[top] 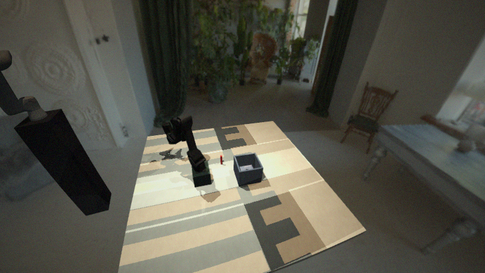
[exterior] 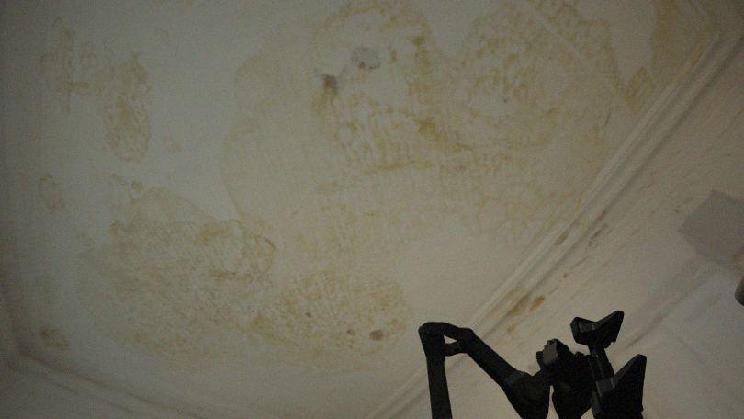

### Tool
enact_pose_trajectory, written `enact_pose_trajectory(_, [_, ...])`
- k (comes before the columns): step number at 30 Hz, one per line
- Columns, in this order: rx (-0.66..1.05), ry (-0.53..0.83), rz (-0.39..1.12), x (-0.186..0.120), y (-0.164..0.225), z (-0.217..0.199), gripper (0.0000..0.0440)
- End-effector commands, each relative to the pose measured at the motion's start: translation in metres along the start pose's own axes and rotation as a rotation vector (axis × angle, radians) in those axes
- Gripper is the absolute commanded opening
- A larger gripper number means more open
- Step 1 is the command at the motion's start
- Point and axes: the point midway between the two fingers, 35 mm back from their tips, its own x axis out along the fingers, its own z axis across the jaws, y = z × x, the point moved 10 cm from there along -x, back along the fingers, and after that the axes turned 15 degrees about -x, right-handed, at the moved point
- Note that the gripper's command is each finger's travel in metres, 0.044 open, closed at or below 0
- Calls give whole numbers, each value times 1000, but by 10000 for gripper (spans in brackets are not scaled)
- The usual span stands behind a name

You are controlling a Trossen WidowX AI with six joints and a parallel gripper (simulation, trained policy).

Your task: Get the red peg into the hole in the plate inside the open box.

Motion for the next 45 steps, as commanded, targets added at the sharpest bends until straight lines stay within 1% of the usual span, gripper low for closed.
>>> enact_pose_trajectory(1, [3, 6, 7, 3, 1, 2, 409])
enact_pose_trajectory(5, [13, 50, 47, 29, -1, 15, 428])
enact_pose_trajectory(9, [13, 116, 92, 64, -19, 32, 430])
enact_pose_trajectory(15, [30, 226, 140, 110, -67, 51, 422])
enact_pose_trajectory(22, [73, 363, 163, 141, -134, 58, 425])
enact_pose_trajectory(26, [97, 450, 174, 149, -171, 54, 440])
enact_pose_trajectory(34, [139, 670, 198, 146, -229, 29, 440])
enact_pose_trajectory(38, [161, 806, 218, 139, -247, 7, 440])
enact_pose_trajectory(45, [224, 1038, 262, 123, -264, -32, 440])
